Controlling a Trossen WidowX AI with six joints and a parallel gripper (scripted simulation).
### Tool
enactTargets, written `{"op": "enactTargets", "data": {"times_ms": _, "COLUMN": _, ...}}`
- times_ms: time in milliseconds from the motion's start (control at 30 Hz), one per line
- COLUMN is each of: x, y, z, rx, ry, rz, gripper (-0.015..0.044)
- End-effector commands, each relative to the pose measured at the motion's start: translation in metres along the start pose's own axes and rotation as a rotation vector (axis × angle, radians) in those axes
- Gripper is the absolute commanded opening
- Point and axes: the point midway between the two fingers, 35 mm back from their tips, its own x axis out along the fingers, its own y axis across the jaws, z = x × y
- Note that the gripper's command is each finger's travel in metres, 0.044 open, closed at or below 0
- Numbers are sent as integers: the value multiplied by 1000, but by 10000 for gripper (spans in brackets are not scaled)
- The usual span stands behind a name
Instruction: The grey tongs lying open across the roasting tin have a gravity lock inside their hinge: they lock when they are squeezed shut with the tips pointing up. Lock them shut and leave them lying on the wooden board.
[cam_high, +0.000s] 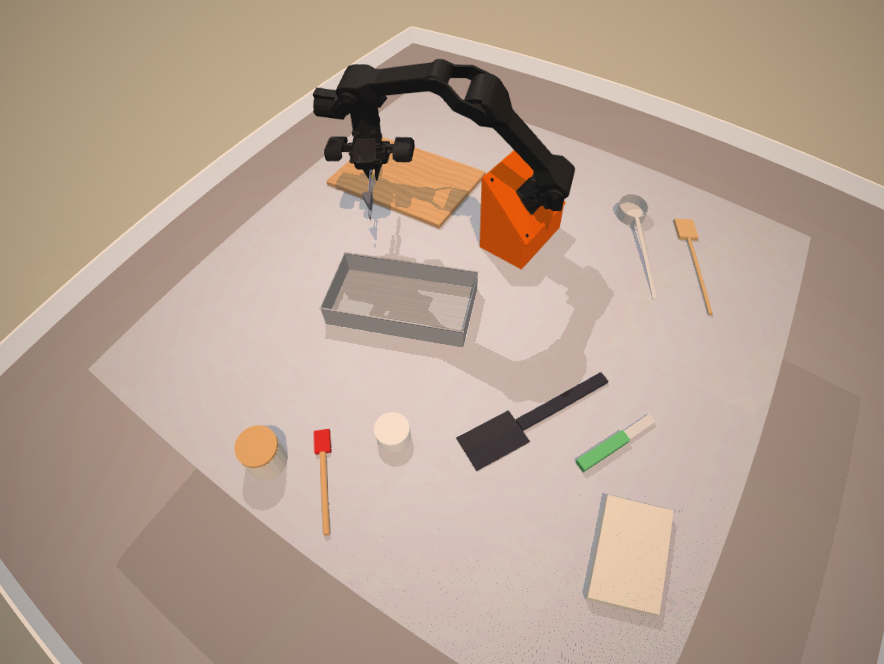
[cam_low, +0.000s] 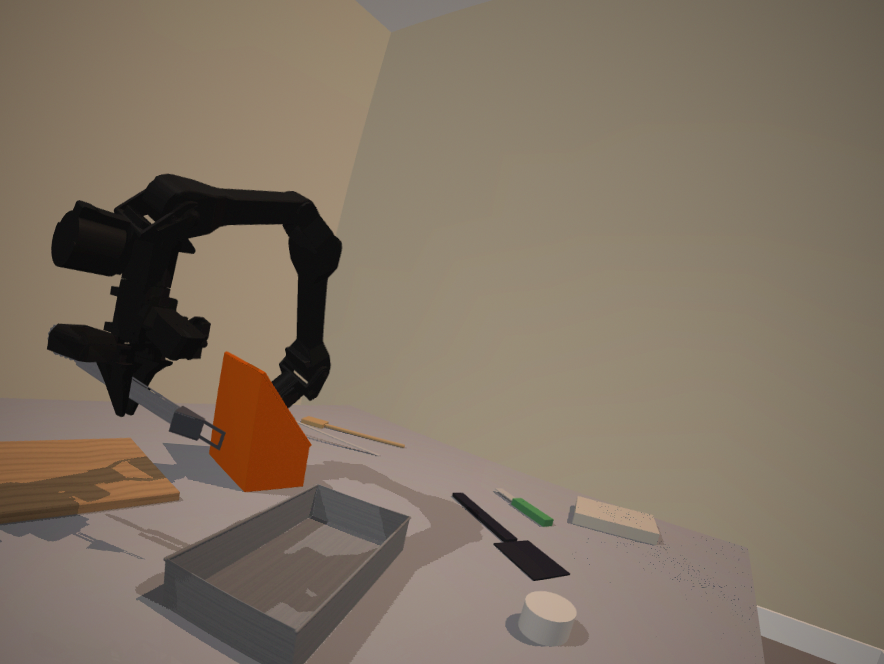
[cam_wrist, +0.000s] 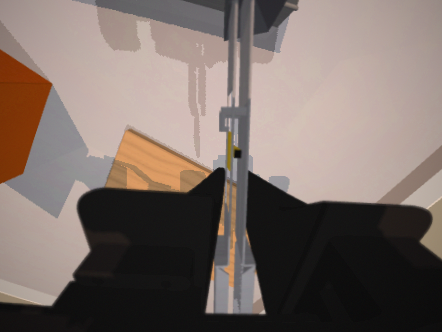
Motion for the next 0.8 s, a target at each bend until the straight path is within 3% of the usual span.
{"op": "enactTargets", "data": {"times_ms": 0, "x": -1, "y": 1, "z": -7, "rx": 131, "ry": 4, "rz": -2, "gripper": -150}}
{"op": "enactTargets", "data": {"times_ms": 767, "x": -5, "y": 8, "z": -43, "rx": 998, "ry": 10, "rz": -13, "gripper": -150}}
